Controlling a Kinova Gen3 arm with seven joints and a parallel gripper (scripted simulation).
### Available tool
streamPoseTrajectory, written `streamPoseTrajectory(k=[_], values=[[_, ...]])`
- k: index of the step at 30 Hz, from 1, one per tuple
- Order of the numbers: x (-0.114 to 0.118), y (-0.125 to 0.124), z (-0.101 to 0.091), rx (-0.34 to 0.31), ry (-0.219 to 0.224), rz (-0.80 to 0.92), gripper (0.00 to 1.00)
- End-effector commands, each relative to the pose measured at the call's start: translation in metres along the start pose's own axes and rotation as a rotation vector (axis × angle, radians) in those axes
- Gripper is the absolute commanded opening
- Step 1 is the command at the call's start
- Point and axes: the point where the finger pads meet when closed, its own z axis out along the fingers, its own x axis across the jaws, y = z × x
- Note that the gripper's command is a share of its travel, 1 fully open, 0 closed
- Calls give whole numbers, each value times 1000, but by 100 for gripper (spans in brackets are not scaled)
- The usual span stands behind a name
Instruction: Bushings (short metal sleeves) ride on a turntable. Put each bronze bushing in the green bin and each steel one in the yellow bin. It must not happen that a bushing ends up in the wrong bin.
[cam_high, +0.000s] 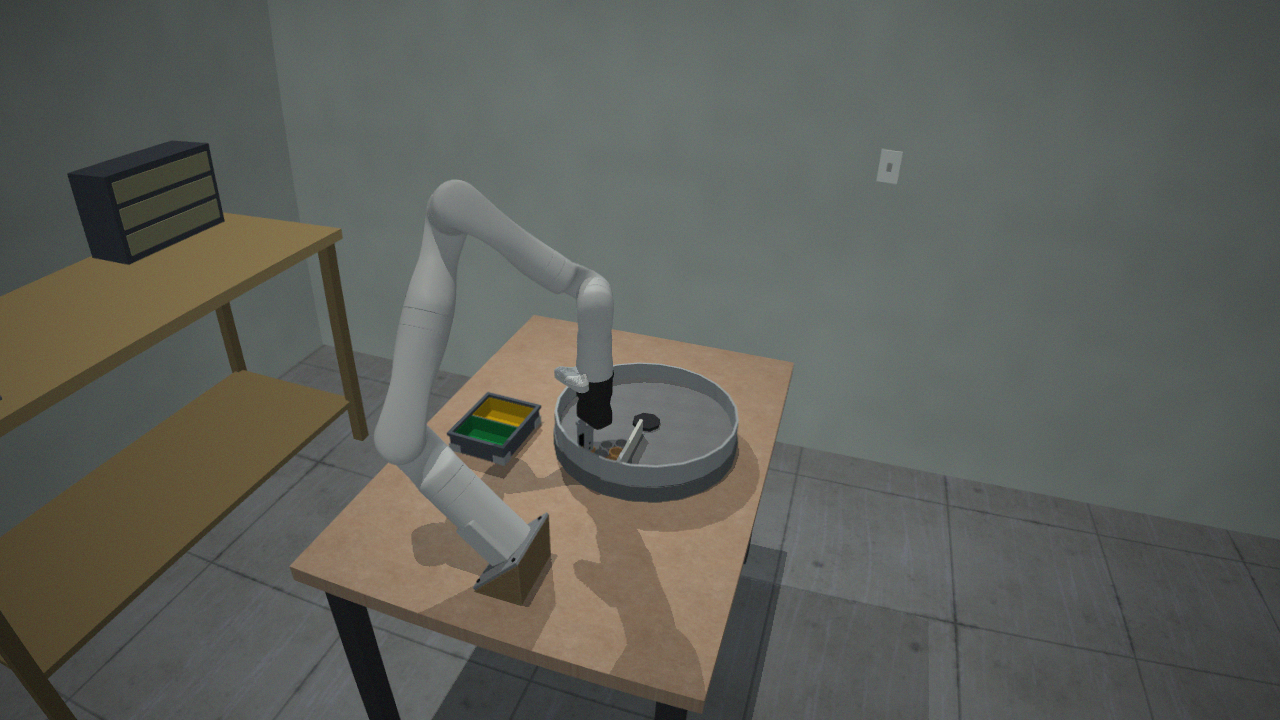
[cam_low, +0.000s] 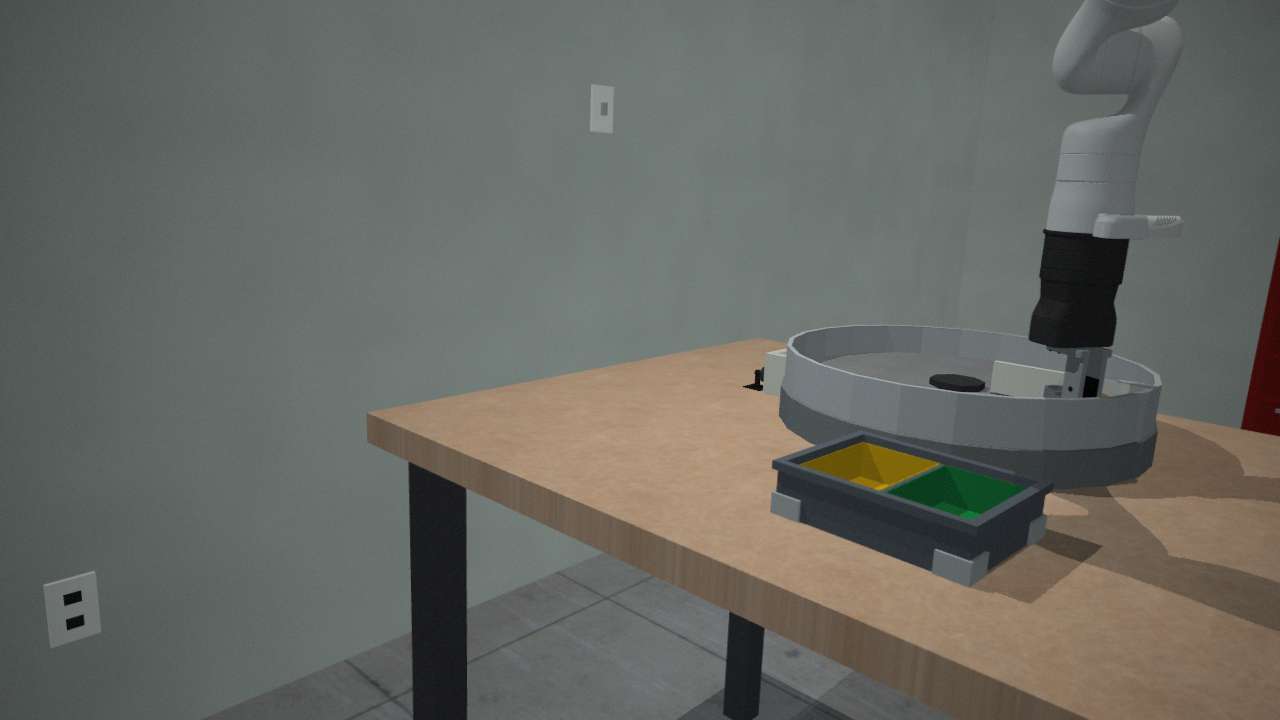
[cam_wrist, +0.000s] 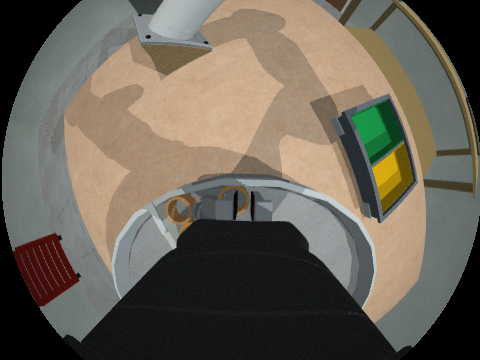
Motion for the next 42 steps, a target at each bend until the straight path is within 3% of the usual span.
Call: streamPoseTrajectory(k=[1,26,27,42], values=[[0,-1,3,3,1,1,40],[0,-1,16,3,1,1,40],[0,-1,16,3,1,1,0],[0,-1,16,3,1,1,0]])
